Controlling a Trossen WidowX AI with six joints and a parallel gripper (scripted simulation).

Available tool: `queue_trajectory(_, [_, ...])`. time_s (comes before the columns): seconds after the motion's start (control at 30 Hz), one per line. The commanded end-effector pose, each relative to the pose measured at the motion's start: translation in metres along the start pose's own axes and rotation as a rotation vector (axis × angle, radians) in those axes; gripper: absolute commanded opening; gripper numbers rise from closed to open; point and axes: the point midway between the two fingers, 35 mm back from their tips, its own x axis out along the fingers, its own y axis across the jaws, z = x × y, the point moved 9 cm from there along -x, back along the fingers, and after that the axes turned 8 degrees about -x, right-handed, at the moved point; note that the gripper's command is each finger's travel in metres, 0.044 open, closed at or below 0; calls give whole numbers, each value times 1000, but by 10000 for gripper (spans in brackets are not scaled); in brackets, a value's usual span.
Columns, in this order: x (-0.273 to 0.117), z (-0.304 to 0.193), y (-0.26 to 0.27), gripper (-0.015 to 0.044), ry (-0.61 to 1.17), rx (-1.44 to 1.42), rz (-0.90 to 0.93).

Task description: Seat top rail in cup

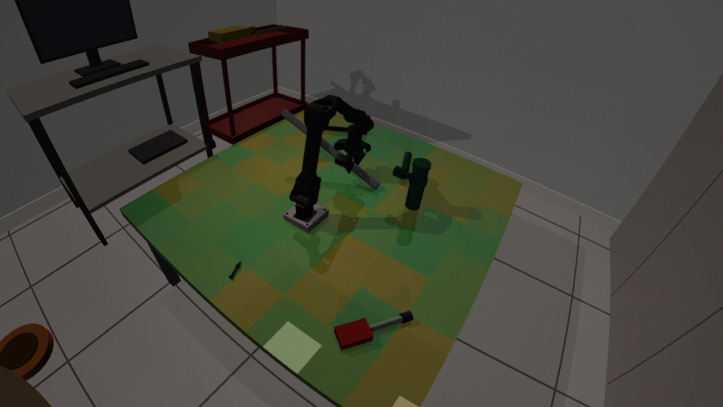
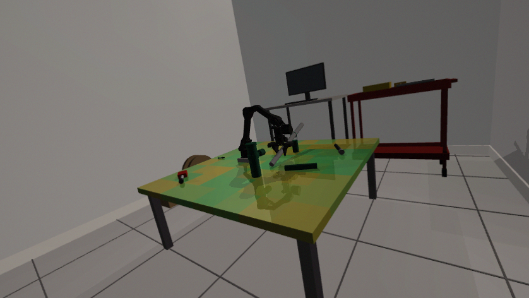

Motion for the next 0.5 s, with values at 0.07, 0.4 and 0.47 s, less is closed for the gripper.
queue_trajectory(0.07, [1, 0, 0, 170, 6, 4, 1])
queue_trajectory(0.4, [-2, 0, 1, 45, 6, 4, 1])
queue_trajectory(0.47, [-4, 0, 2, 0, 6, 4, 1])
